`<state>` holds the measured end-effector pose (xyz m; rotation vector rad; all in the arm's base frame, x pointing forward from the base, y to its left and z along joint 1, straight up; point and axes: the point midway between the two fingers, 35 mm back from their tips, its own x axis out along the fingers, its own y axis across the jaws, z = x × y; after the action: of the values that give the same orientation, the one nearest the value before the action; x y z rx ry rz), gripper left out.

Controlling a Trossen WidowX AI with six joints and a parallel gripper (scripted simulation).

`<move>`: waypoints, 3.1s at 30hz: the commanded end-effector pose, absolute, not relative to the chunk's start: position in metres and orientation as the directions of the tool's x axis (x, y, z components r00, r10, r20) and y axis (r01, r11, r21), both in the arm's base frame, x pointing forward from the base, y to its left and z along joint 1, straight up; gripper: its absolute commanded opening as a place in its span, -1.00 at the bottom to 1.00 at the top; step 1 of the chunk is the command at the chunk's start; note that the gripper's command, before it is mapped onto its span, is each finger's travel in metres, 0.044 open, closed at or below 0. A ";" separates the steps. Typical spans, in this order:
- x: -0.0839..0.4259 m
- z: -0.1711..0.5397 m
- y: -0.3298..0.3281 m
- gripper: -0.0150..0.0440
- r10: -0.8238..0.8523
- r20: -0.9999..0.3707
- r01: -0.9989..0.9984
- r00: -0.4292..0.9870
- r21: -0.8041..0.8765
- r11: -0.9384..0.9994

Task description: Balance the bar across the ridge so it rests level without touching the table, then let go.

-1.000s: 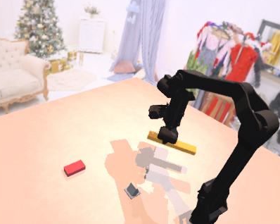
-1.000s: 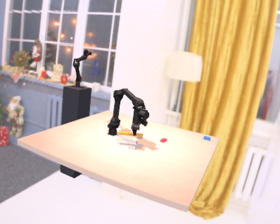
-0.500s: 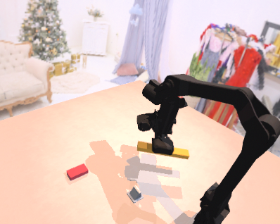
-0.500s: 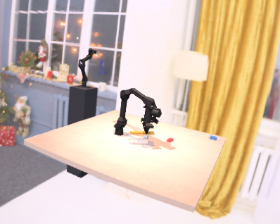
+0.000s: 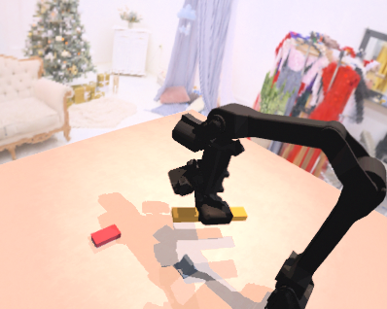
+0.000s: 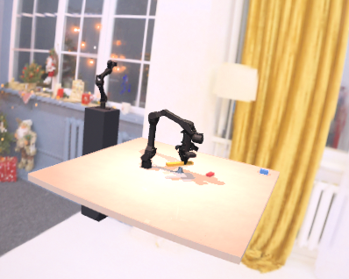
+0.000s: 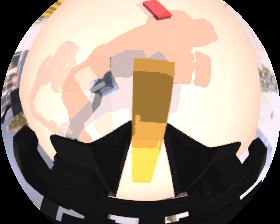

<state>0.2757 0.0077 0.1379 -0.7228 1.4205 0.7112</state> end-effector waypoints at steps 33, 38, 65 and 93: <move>0.236 0.133 0.110 -0.49 0.011 -1.000 -0.975 0.023 -0.020 0.220; 0.236 0.125 0.111 -0.49 0.011 -1.000 -0.976 0.023 -0.020 0.219; 0.234 0.095 0.111 -0.49 0.011 -1.000 -0.976 0.023 -0.020 0.216; 0.234 0.093 0.111 -0.49 0.011 -1.000 -0.976 0.023 -0.020 0.216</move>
<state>0.2342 0.1111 0.0932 -1.0481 1.2780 1.0426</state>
